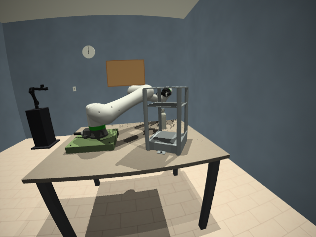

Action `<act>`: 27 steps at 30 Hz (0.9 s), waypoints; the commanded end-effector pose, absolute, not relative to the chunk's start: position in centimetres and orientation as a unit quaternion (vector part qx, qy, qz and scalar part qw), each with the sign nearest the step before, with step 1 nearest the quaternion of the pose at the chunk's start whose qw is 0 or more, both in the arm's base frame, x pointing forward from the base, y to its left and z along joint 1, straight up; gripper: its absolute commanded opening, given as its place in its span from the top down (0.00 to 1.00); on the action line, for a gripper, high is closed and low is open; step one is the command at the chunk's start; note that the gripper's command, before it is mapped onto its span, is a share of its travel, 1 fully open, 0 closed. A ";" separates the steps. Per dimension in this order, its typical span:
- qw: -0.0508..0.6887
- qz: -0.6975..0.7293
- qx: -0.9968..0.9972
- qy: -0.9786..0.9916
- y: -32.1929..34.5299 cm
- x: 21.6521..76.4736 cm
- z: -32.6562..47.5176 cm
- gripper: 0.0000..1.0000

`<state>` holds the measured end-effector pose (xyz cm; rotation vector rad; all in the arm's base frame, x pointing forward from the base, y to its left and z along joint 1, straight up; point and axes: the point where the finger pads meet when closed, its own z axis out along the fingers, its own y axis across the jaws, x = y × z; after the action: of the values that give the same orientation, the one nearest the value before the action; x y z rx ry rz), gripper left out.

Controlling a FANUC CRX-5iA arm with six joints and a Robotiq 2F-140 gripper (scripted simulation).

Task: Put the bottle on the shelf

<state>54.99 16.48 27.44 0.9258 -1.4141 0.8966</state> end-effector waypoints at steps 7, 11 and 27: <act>0.589 0.389 0.390 -0.592 16.4 55.0 27.5 0.54; 0.589 0.389 0.390 -0.592 16.4 55.0 27.4 0.54; 0.589 0.389 0.389 -0.592 16.4 55.0 26.6 0.54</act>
<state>55.01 16.35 26.78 0.9054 -1.3782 0.9068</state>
